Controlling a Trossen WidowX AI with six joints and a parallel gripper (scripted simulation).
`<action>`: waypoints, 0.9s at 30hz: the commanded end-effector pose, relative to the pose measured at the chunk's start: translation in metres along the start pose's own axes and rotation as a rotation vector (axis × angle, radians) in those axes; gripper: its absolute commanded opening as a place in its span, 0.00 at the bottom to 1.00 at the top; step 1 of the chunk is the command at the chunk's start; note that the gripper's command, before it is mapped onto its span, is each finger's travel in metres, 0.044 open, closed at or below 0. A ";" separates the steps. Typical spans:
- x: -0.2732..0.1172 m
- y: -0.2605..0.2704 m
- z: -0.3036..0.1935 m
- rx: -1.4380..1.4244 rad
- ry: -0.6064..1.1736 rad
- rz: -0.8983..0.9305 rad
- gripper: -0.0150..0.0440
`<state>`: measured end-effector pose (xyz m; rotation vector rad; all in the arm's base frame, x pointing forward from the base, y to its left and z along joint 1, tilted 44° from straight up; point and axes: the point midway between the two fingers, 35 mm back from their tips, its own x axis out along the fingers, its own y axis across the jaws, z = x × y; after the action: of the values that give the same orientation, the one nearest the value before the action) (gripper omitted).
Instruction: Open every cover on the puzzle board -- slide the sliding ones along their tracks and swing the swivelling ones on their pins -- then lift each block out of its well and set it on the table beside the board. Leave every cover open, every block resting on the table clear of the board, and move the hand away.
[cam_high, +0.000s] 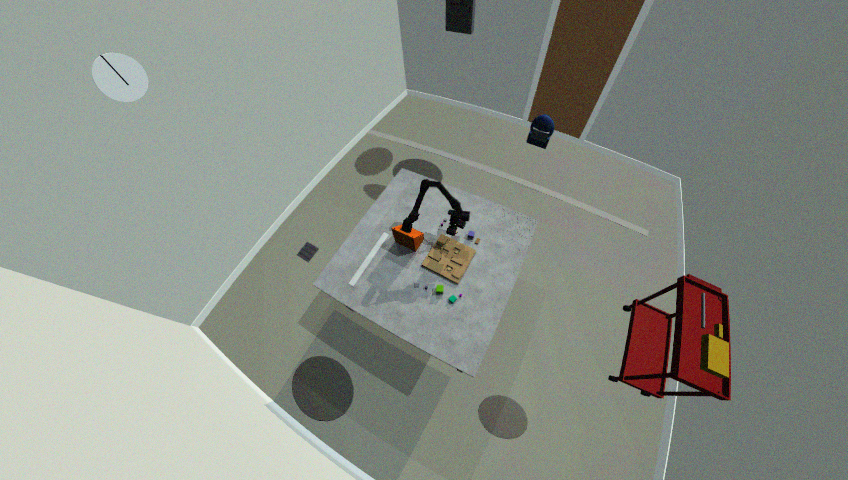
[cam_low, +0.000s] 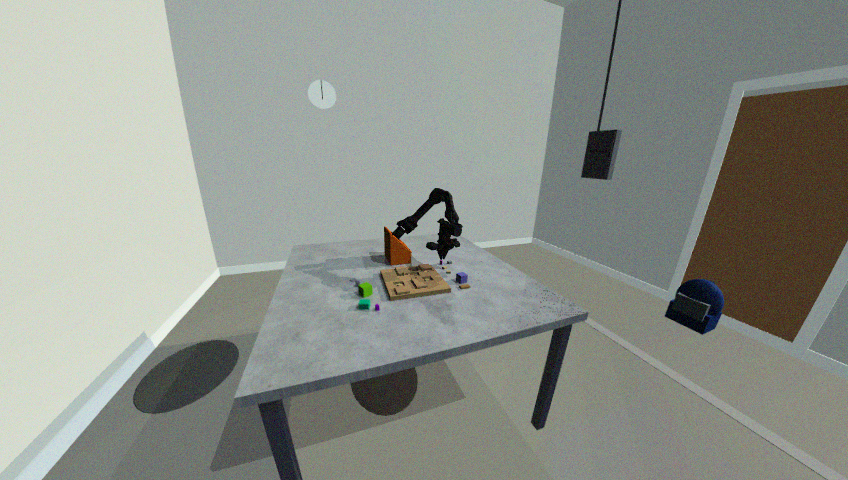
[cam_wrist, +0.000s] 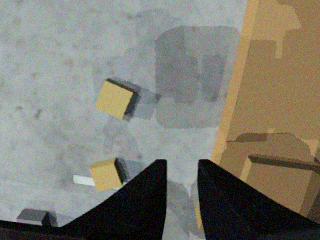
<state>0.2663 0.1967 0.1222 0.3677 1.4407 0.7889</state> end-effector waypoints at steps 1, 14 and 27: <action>0.000 -0.015 0.011 0.071 0.000 -0.002 0.25; 0.000 -0.080 0.044 0.315 -0.001 -0.021 0.25; 0.001 -0.151 0.063 0.569 0.003 -0.017 0.25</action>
<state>0.3599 0.1139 0.0382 0.7368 1.6382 0.3873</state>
